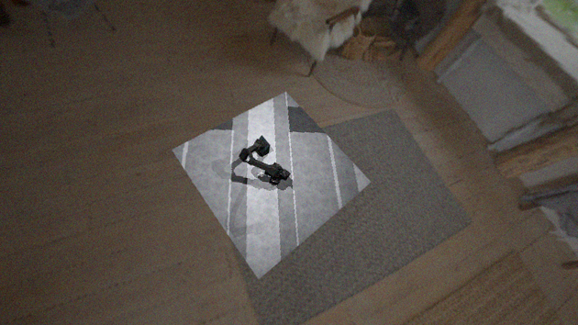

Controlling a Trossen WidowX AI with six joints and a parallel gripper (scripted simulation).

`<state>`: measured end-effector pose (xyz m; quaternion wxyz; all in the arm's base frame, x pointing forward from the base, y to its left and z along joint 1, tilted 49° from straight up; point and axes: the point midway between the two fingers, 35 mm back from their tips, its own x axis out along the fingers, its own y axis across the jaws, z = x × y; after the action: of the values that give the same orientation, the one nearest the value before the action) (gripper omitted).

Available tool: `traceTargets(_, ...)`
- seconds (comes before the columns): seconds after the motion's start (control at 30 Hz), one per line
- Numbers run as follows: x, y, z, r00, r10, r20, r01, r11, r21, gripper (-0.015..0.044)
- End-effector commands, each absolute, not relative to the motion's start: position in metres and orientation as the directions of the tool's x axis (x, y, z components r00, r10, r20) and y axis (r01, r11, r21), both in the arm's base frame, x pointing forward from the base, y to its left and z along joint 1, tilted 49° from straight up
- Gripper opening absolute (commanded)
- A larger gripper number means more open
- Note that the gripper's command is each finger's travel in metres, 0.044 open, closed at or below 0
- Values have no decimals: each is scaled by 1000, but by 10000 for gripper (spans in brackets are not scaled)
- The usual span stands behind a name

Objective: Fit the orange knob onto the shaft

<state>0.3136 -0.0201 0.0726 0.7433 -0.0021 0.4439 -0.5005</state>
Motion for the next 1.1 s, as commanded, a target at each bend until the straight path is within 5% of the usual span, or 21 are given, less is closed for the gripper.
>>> traceTargets(0.0, 315, -18, 74, 110, -744, -659, 804, 456, -382, 0)
traceTargets(1.07, 314, -19, 71, 110, -744, -659, 850, 414, -326, 0)
